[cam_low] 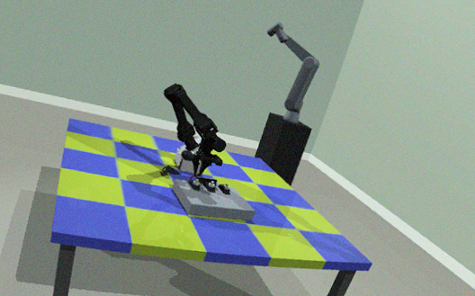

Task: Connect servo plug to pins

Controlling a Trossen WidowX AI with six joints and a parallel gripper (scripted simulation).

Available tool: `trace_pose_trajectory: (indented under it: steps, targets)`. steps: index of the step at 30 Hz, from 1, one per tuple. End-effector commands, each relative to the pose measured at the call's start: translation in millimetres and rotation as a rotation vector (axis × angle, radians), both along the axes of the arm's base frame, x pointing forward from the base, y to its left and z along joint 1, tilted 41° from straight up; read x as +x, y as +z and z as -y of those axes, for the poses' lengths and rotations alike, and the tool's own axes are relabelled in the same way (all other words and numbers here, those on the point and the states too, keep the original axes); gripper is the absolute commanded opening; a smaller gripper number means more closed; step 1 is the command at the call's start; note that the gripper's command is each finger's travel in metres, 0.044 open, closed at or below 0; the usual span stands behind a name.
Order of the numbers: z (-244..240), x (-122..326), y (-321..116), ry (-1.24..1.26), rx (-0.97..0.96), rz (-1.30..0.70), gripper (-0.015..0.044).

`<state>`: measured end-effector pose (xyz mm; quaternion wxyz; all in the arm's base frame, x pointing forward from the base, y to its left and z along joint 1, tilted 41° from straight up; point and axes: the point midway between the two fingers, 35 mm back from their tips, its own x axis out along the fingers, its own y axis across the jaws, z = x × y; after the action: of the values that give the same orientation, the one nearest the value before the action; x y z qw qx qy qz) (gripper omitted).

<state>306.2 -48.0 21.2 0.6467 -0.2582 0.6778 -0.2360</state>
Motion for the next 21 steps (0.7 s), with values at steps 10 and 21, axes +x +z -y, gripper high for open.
trace_pose_trajectory:
  steps: [10, 21]
  targets:
    - [-35, 2, 41, 0.000, 0.000, 0.000, 0.0394]
    - [-37, 2, 44, 0.000, 0.000, 0.000, 0.0440]
